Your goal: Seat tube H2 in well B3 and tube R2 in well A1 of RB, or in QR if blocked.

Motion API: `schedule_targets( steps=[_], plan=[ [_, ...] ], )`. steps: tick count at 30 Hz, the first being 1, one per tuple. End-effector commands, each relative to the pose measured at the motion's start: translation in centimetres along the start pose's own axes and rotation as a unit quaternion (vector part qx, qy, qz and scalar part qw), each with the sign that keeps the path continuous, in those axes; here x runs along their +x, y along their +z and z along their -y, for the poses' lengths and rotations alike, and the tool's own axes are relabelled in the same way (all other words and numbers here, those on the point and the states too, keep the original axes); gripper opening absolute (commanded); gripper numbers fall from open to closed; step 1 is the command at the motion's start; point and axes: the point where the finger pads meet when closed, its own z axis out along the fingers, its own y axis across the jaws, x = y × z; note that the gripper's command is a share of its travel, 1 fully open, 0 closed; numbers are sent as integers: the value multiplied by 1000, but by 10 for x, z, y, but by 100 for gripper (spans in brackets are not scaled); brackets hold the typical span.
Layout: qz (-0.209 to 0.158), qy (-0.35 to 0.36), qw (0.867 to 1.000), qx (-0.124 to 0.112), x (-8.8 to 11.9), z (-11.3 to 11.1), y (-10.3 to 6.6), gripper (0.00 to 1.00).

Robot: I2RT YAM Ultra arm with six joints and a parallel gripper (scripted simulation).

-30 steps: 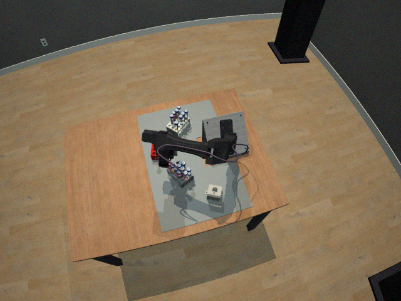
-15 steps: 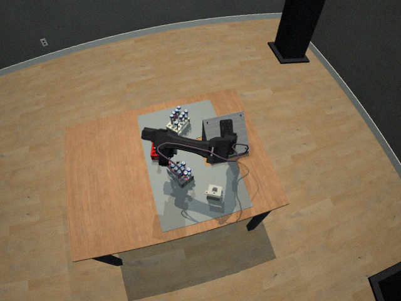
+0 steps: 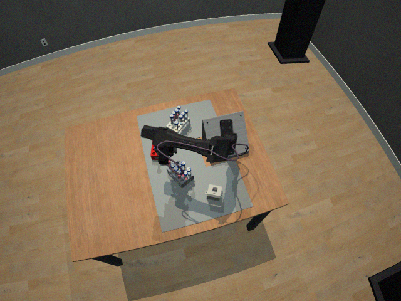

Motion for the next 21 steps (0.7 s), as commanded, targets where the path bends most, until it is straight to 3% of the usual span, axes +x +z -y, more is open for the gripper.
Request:
schedule_targets(
  steps=[1, 21],
  plan=[
    [0, 13, 1000, -3, 7, -12, -8, 0],
    [-2, 5, 1000, 5, 28, -27, -8, 0]
  ],
)
